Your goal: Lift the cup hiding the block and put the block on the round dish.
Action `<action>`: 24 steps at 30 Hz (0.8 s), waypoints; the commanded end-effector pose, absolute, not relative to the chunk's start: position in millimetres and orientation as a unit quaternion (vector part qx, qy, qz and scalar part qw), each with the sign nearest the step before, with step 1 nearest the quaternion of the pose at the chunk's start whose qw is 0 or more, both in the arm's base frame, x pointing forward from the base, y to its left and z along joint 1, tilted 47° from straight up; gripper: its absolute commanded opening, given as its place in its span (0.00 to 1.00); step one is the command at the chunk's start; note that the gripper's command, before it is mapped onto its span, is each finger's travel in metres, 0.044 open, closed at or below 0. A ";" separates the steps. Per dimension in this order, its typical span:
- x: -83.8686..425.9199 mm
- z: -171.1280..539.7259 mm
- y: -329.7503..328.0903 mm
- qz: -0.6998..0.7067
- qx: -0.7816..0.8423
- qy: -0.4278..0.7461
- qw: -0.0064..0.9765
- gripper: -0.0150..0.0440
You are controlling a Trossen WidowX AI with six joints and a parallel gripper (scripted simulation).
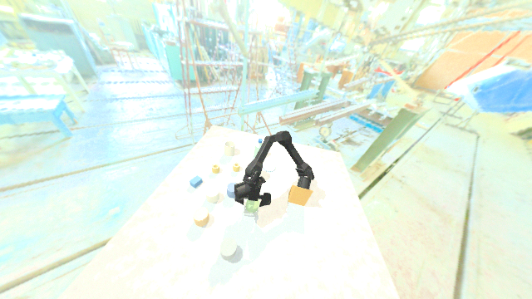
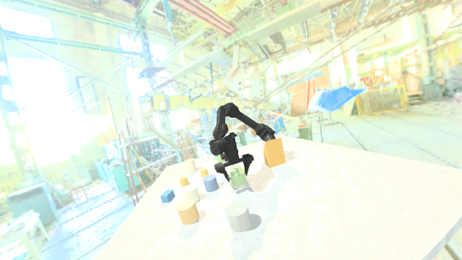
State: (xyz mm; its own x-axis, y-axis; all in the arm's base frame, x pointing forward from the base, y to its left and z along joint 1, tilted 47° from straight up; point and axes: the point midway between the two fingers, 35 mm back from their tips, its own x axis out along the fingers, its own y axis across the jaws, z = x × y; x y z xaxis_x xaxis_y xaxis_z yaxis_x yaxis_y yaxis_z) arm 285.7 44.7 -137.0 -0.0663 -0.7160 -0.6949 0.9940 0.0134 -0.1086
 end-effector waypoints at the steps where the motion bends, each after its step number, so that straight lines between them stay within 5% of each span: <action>1: 281.3 -140.2 39.3 -0.666 0.221 0.306 0.643 1.00; 19: 281.3 -140.2 39.3 -0.666 0.221 0.306 0.643 0.80; 24: 281.8 -139.1 40.8 -0.666 0.221 0.306 0.643 0.57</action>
State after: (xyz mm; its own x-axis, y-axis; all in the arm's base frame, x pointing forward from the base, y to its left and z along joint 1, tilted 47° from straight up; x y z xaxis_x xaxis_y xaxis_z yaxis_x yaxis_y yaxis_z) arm 282.3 40.8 -139.9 -0.0733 -0.7194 -0.6908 0.9930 0.0117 -0.1175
